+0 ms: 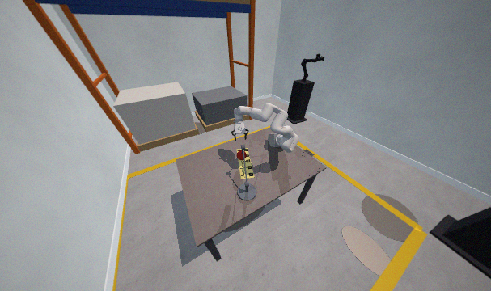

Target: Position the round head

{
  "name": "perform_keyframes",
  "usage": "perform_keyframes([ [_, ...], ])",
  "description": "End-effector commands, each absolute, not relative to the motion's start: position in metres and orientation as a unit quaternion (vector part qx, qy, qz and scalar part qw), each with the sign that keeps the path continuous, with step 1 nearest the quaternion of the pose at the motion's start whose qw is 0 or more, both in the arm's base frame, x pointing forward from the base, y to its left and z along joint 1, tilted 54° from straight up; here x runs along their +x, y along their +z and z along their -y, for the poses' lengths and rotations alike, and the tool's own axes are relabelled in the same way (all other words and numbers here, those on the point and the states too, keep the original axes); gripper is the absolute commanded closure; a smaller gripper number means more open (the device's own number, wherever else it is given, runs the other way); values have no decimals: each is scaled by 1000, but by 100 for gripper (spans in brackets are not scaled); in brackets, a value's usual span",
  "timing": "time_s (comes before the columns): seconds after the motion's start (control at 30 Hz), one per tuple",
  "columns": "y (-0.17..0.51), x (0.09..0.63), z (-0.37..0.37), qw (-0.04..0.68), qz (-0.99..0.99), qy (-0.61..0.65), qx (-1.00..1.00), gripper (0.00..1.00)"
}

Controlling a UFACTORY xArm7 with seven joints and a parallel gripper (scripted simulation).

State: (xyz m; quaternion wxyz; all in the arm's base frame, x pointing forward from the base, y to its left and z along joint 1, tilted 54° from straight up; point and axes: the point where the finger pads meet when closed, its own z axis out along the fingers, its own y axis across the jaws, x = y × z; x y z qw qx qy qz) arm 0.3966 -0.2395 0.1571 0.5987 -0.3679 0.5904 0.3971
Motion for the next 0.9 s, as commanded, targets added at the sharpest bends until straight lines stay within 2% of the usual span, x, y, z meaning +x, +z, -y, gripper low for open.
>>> perform_keyframes([
  [0.0,158,396,241,599,-592,395,-368,0],
  [0.27,158,396,241,599,-592,395,-368,0],
  [0.87,183,402,228,540,-645,359,-404,0],
])
